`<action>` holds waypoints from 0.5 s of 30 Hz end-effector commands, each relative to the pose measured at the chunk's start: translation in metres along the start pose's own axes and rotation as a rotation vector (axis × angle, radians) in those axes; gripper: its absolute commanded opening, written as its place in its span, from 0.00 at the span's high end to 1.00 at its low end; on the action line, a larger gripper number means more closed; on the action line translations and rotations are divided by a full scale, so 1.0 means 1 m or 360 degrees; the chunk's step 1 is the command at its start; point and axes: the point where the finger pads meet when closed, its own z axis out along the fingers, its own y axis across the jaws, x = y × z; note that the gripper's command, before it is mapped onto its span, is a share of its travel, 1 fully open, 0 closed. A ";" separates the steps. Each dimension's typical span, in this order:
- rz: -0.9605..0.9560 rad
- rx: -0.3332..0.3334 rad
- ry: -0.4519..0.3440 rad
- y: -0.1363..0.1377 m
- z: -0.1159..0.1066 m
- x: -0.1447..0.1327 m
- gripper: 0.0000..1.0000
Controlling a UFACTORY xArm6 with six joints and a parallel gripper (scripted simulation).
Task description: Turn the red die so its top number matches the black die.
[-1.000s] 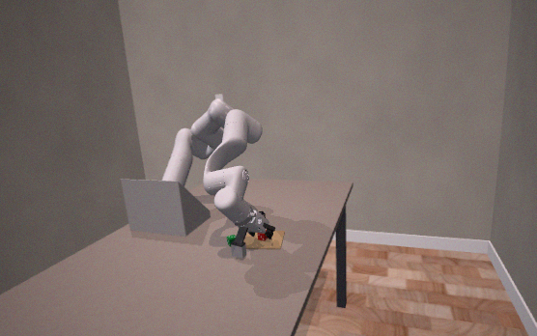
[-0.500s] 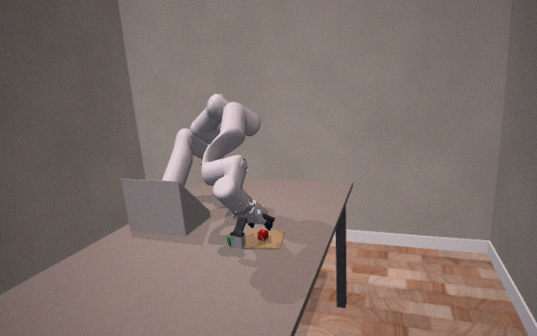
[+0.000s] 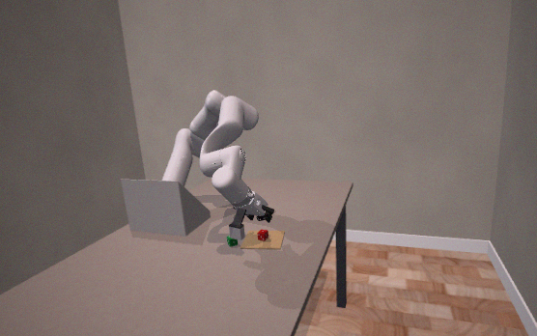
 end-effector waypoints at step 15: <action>-0.0004 0.0003 0.0418 -0.001 -0.002 -0.007 0.31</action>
